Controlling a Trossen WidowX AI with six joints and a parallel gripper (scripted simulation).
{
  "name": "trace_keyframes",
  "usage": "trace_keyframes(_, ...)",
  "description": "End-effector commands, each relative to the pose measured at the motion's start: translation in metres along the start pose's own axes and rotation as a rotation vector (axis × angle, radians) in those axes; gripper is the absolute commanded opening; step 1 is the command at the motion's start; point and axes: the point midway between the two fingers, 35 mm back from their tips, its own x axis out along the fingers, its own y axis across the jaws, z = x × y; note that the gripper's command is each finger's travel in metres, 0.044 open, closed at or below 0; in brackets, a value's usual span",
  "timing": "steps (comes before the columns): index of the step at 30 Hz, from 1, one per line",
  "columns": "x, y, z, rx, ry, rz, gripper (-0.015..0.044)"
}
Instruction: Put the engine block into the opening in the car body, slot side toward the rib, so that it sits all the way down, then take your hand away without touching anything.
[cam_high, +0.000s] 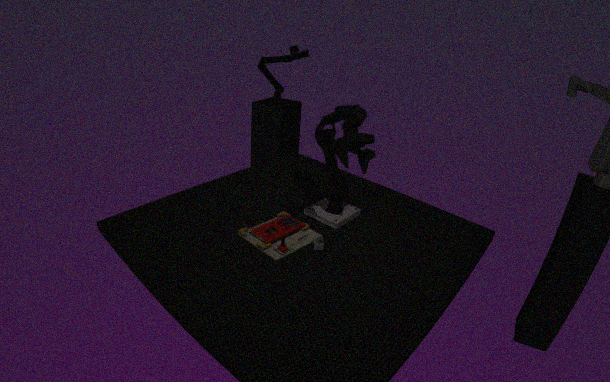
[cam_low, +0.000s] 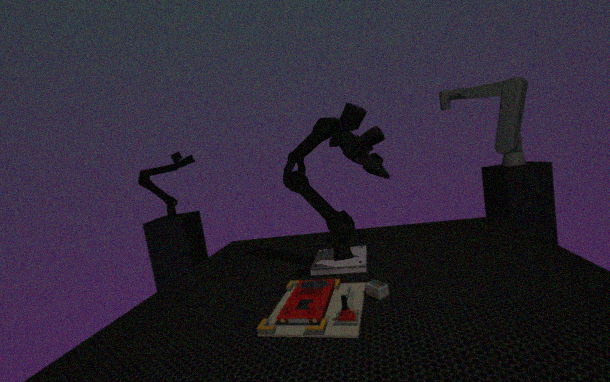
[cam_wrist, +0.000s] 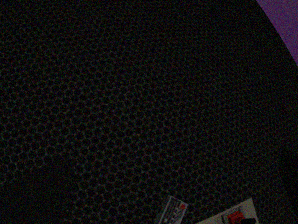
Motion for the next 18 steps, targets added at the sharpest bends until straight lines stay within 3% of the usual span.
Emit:
trace_keyframes(1,0.025,-0.004,-0.007,0.044,0.102,0.015,0.044)
trace_keyframes(18,0.124,-0.036,-0.078,0.313,0.552,0.083,0.044)
